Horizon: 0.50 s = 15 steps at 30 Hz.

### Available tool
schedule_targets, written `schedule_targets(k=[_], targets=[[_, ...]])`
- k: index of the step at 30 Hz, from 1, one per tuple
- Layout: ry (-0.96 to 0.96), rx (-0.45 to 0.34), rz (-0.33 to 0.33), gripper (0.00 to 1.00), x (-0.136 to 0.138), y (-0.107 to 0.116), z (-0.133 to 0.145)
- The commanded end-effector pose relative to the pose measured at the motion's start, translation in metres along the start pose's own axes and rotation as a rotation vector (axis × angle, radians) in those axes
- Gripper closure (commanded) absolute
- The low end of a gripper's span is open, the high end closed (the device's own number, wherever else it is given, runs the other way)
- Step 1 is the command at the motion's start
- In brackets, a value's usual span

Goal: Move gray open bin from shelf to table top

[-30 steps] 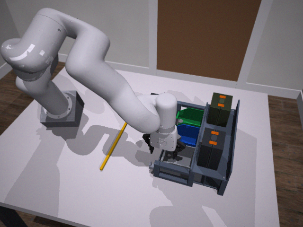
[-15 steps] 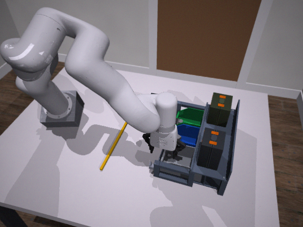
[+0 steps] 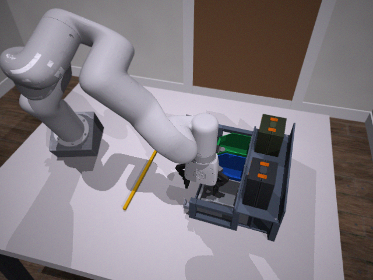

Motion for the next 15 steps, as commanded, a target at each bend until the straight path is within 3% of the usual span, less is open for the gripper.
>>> schedule_targets(k=[1, 15], targets=[[-0.001, 0.000, 0.004, 0.00, 0.0016, 0.0024, 0.0001], [-0.001, 0.000, 0.004, 0.00, 0.0016, 0.0007, 0.0001]])
Point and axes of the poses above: the point where the finger pads meet when closed, its own y axis back along the fingers, its own x axis across the jaws, z = x × y, the point moved 1 cm from there along y, back along the fingers, and after that the axes turned 2 degrees about -y, right-handed, at the moved point
